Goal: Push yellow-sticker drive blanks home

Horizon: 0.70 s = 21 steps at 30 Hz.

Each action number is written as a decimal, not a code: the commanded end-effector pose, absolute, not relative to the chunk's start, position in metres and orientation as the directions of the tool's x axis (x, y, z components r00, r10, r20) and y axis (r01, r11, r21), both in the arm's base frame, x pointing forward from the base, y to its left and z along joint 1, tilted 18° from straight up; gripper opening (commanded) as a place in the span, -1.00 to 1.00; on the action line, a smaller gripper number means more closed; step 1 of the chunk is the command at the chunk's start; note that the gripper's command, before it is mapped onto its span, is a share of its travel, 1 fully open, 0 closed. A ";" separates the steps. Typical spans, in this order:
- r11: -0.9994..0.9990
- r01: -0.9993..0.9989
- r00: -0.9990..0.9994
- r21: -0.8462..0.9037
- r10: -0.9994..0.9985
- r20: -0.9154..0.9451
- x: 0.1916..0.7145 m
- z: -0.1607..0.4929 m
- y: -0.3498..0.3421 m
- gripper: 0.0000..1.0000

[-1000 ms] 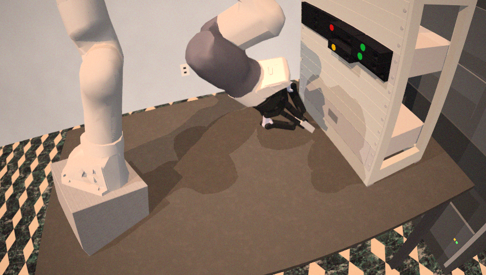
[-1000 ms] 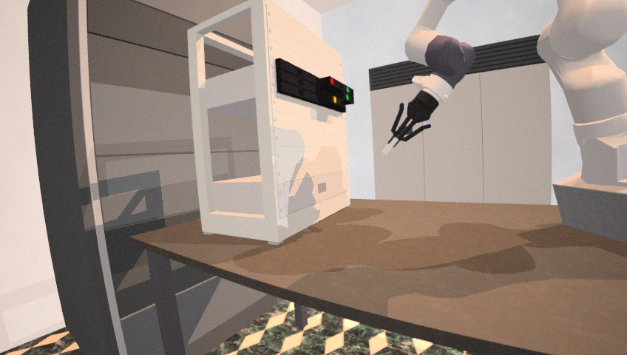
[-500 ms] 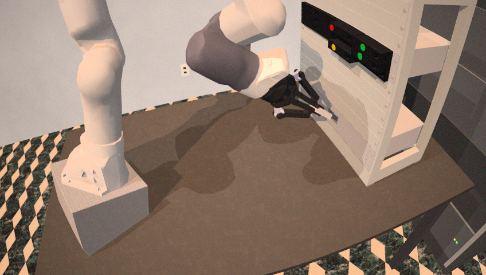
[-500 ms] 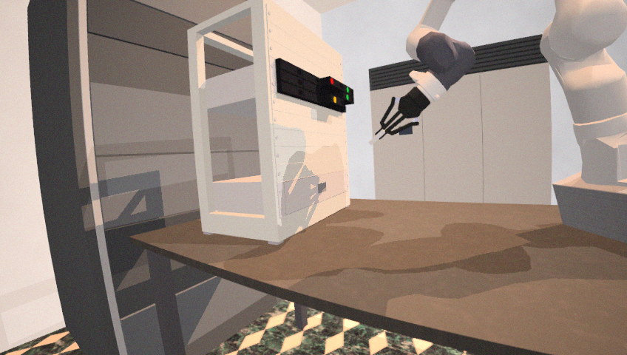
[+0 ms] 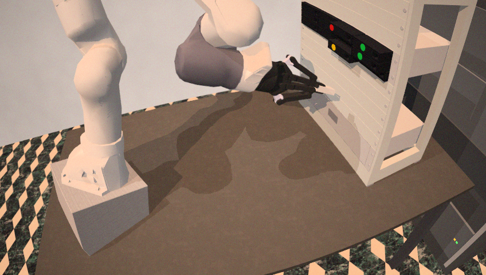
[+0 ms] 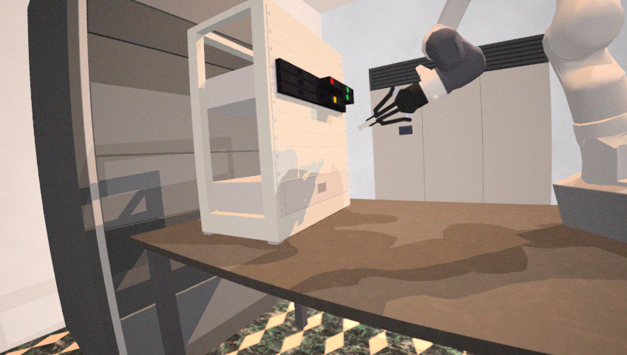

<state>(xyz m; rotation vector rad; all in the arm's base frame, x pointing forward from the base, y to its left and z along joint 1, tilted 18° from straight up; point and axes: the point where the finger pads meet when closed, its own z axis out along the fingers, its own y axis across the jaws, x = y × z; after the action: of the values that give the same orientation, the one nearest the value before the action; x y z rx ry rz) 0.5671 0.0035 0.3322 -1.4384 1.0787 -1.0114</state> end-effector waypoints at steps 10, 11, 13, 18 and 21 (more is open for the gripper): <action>0.070 0.158 0.221 -0.985 -0.975 -0.034 0.553 0.394 0.031 -1.00; 0.085 0.169 0.222 -0.982 -0.974 -0.046 0.551 0.397 0.032 -1.00; 0.113 0.190 0.224 -0.975 -0.972 -0.068 0.547 0.402 0.034 -1.00; 0.163 0.225 0.231 -0.961 -0.967 -0.109 0.540 0.410 0.037 -1.00; 0.180 0.237 0.234 -0.955 -0.964 -0.124 0.537 0.413 0.038 -1.00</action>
<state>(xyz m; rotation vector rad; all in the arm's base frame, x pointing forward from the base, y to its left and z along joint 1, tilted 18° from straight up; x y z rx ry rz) 0.5396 0.0376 0.3987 -1.0719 0.9491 -1.0434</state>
